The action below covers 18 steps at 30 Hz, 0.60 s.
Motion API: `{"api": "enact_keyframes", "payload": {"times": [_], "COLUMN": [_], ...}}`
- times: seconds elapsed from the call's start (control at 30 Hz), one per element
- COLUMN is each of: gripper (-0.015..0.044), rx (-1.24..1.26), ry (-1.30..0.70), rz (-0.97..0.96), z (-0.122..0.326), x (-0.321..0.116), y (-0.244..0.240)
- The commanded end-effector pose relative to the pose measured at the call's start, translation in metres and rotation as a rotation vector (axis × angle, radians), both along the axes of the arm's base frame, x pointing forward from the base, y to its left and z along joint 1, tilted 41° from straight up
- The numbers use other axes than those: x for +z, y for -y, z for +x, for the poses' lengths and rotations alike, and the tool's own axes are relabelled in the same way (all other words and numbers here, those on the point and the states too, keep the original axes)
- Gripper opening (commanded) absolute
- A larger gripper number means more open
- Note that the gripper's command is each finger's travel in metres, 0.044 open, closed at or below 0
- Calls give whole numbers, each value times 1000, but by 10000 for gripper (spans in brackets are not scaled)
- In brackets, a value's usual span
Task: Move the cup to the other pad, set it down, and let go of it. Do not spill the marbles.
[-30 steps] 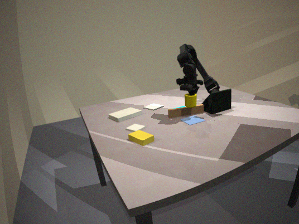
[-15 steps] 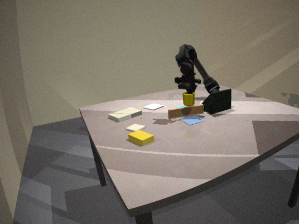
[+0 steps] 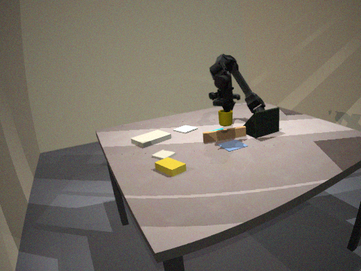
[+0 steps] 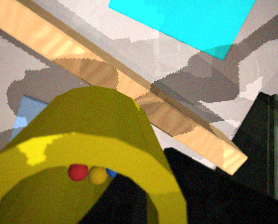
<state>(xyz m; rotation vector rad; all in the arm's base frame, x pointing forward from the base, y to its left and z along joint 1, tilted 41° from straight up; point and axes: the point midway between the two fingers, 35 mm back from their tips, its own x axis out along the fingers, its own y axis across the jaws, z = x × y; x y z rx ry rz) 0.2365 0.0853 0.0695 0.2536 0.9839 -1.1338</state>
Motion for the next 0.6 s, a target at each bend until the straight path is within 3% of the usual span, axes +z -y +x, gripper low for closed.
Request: {"api": "enact_keyframes", "payload": {"times": [0.0, 0.57], "gripper": [0, 0], "rx": [1, 1], "ry": [-4, -5], "rz": [-7, -9], "z": [-2, -8], "x": [6, 29], "y": [9, 35]}}
